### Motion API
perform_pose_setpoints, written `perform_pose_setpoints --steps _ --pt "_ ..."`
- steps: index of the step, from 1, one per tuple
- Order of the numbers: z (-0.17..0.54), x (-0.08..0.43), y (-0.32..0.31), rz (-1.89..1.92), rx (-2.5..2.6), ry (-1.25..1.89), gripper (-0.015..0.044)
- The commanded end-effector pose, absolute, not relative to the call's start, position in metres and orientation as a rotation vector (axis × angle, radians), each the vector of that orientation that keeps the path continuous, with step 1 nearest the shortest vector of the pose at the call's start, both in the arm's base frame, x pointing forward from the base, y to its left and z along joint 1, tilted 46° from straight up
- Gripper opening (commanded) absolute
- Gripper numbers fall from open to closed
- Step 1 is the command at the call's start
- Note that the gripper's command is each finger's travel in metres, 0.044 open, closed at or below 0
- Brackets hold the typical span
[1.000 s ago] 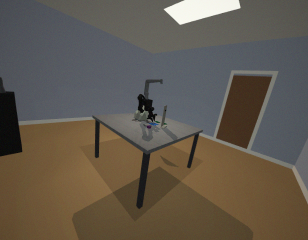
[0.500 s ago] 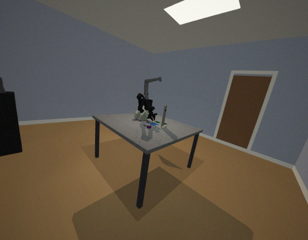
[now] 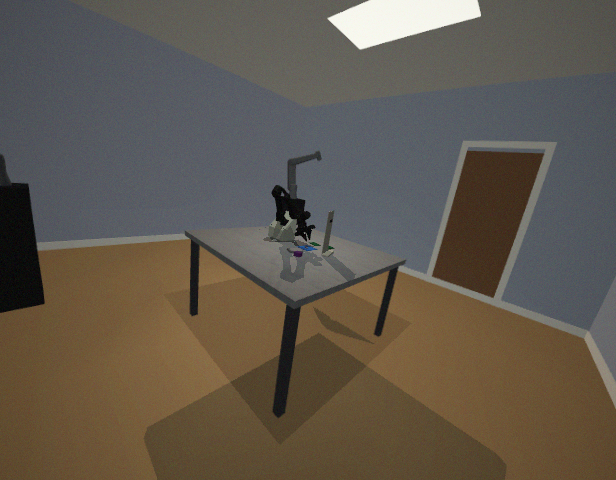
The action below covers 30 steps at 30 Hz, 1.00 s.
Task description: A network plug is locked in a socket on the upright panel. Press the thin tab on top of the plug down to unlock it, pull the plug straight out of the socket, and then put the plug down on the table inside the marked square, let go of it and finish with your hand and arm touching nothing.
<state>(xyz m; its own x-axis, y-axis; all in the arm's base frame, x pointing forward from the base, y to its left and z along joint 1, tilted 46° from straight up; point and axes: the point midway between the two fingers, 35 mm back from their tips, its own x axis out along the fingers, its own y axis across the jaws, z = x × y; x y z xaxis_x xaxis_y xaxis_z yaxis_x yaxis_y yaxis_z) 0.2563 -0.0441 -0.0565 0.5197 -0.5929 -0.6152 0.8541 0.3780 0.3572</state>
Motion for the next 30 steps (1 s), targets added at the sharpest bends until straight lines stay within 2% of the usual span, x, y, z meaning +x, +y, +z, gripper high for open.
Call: perform_pose_setpoints --steps 1,30 --pt "-0.053 0.259 -0.040 -0.960 0.717 0.414 0.0156" --pt "-0.034 0.259 -0.020 -0.960 0.717 0.415 0.0156"
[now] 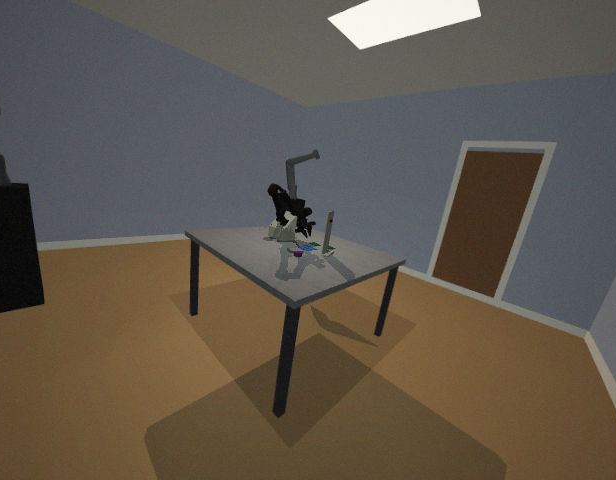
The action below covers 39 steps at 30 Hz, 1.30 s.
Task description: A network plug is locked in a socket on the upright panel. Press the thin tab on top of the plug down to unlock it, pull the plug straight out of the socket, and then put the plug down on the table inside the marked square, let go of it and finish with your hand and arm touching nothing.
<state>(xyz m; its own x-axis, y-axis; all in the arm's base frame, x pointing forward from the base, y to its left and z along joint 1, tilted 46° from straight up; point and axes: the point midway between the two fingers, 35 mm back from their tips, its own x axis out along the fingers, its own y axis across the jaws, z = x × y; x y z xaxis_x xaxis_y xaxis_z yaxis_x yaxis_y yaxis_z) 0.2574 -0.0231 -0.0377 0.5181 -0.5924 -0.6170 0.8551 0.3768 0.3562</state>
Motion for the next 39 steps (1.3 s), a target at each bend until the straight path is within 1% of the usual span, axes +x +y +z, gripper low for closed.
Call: perform_pose_setpoints --steps 1,31,39 --pt "-0.033 0.259 -0.019 -0.960 0.717 0.415 0.0156" --pt "-0.012 0.253 -0.004 -0.957 0.704 0.416 0.0156" --pt "0.000 0.259 0.014 -0.958 0.710 0.421 0.0156"
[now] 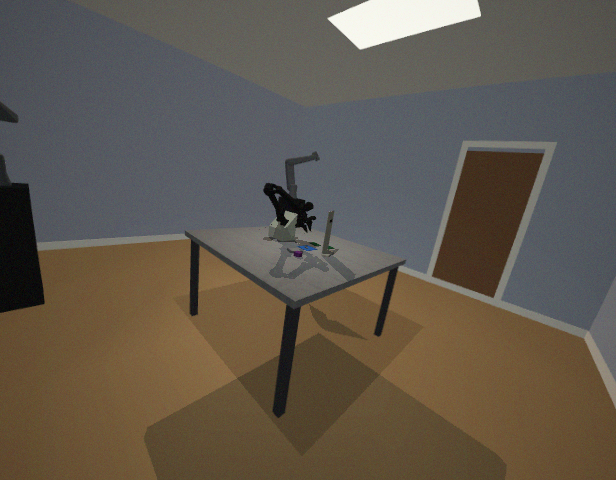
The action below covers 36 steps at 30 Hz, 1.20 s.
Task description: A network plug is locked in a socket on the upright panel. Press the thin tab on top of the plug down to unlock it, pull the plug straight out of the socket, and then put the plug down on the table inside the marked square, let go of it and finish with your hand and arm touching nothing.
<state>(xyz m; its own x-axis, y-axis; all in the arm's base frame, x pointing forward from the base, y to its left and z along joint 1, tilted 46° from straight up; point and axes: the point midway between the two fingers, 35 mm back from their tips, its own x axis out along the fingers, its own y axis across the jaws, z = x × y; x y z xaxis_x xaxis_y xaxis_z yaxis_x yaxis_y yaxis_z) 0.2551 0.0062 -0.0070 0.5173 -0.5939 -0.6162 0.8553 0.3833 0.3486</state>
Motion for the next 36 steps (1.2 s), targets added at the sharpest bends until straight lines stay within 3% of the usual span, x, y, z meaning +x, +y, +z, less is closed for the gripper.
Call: perform_pose_setpoints --steps 1,29,36 --pt "0.002 0.260 0.017 -0.958 0.710 0.421 0.0156" --pt "0.066 0.258 0.072 -0.953 0.712 0.407 0.0156" --pt "0.066 0.258 0.072 -0.953 0.712 0.407 0.0340"
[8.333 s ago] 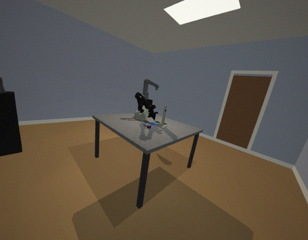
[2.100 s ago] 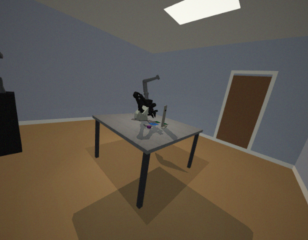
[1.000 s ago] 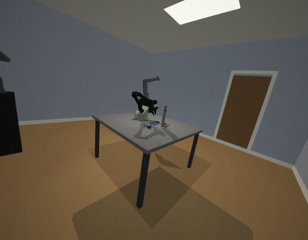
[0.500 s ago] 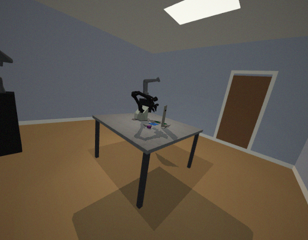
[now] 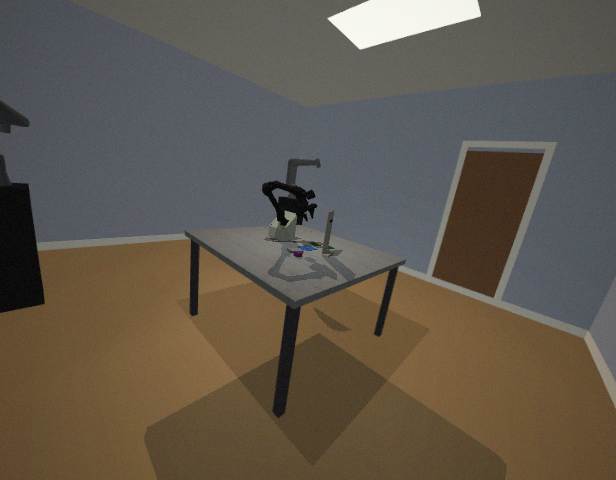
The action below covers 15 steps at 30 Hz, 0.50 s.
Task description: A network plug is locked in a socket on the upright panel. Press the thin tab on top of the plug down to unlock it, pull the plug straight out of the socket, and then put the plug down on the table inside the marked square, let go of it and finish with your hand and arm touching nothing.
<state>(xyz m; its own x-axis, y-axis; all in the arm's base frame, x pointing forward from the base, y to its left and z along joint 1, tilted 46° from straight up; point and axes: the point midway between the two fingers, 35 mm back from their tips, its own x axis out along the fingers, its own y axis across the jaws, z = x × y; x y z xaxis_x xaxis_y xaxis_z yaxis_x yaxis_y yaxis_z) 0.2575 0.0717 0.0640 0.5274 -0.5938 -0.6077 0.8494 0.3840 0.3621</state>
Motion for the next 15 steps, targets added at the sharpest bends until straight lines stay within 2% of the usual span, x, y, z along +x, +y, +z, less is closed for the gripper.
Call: perform_pose_setpoints --steps 1,4,15 --pt "0.0659 0.2581 0.0724 -0.953 0.712 0.407 0.0366" --pt "0.0659 0.2581 0.0724 -0.953 0.712 0.407 0.0440" --pt "0.0659 0.2581 0.0724 -0.953 0.712 0.407 0.0440"
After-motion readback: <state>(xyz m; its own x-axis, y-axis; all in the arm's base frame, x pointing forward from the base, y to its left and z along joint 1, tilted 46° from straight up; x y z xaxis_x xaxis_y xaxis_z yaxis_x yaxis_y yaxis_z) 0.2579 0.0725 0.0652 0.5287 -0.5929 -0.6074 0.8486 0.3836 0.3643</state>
